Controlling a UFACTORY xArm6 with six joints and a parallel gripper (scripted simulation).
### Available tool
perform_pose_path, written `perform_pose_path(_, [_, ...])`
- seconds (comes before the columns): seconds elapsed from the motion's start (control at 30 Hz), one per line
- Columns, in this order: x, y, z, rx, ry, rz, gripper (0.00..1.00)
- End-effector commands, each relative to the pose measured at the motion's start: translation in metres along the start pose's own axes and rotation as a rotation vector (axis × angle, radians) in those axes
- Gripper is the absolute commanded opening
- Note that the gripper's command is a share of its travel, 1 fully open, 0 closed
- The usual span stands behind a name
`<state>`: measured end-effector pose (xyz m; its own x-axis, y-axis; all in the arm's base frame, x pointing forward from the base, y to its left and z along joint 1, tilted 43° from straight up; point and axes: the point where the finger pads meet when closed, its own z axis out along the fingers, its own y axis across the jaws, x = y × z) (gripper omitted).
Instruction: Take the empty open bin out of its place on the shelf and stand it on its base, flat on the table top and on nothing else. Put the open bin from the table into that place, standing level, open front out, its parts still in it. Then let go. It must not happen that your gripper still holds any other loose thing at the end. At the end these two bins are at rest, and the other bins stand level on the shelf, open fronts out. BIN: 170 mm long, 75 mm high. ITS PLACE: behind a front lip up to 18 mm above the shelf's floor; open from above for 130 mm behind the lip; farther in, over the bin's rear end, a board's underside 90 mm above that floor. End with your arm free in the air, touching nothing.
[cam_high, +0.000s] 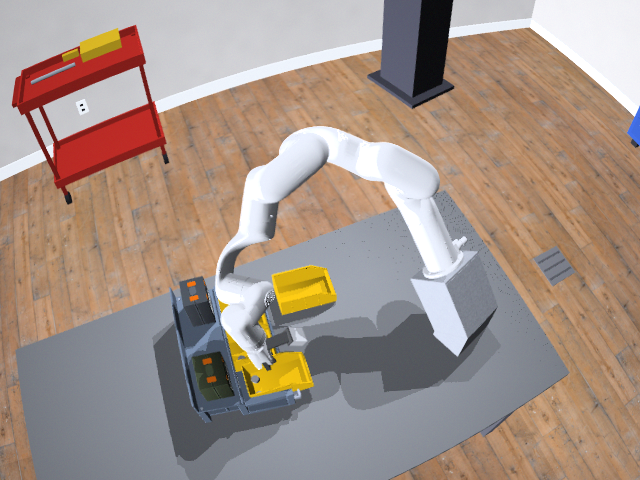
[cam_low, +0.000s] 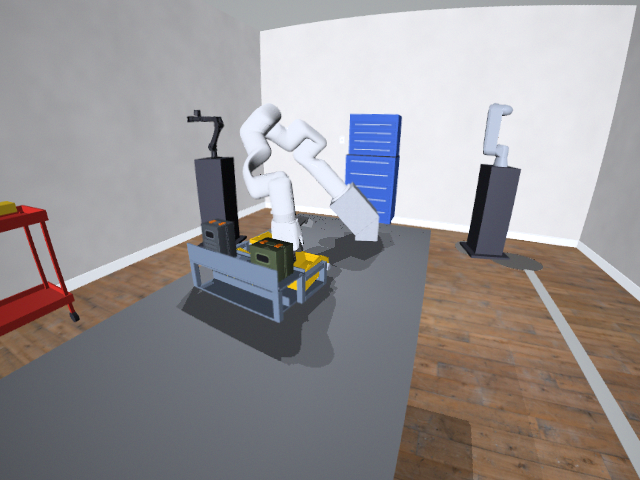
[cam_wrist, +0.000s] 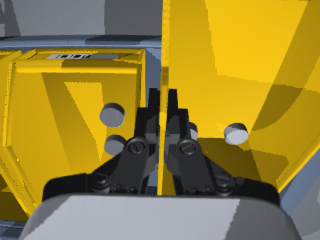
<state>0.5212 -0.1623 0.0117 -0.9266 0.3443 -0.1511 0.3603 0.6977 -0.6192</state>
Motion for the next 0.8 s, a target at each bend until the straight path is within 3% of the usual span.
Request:
perform_pose_path(0.0, [-0.0032,0.0003,-0.0019,-0.002,-0.007,0.001,0.0])
perform_pose_path(0.77, [-0.0132,0.0003,-0.0025,-0.002,-0.026,0.001,0.0])
